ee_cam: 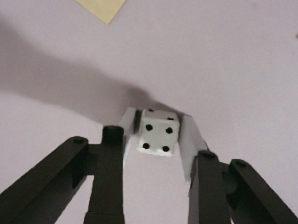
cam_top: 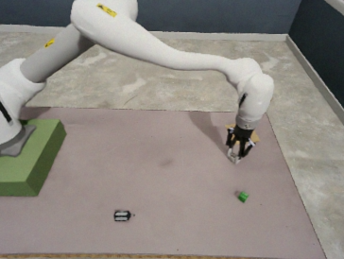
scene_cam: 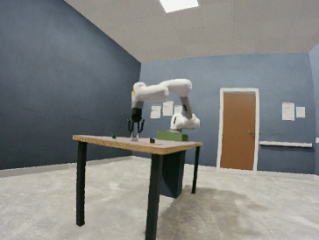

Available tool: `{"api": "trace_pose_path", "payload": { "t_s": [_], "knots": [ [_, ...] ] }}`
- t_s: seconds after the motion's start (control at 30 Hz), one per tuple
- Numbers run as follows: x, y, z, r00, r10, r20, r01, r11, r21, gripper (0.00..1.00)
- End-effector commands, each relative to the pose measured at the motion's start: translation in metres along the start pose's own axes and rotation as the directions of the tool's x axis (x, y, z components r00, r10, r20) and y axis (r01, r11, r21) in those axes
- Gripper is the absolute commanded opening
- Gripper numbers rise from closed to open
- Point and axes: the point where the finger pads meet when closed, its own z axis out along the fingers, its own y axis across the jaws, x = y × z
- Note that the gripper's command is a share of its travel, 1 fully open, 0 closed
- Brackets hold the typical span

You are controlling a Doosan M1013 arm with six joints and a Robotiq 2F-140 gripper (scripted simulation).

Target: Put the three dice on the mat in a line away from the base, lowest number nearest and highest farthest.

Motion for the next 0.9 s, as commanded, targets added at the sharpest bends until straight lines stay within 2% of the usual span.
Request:
{"api": "trace_pose_path", "payload": {
  "t_s": [0.0,0.03,0.87],
  "knots": [
    [0.0006,0.0004,-0.0018,1.0,0.0,-0.002,0.0,1.0,-0.001,0.35],
    [0.0006,0.0004,-0.0018,1.0,0.0,-0.002,0.0,1.0,-0.001,0.24],
    [0.0006,0.0004,-0.0018,1.0,0.0,-0.002,0.0,1.0,-0.001,0.24]
  ]
}}
